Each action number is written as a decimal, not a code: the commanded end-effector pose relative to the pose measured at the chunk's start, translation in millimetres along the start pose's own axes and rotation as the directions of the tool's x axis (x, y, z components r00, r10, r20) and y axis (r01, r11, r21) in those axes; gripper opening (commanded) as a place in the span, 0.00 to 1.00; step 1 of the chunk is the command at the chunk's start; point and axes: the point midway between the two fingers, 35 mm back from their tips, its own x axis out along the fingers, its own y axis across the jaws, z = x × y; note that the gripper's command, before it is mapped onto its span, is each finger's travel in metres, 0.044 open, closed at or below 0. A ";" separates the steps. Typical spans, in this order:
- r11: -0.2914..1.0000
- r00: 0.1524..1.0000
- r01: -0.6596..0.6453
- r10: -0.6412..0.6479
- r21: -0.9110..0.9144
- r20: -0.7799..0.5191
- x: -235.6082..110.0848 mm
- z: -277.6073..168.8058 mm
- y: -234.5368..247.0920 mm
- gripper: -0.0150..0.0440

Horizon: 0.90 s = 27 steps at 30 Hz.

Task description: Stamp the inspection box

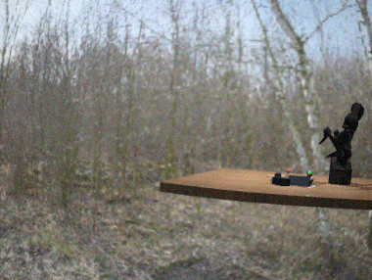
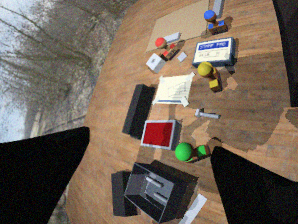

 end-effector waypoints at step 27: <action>0.219 0.693 0.286 -0.720 -0.933 0.044 67.6 -29.4 -36.1 0.64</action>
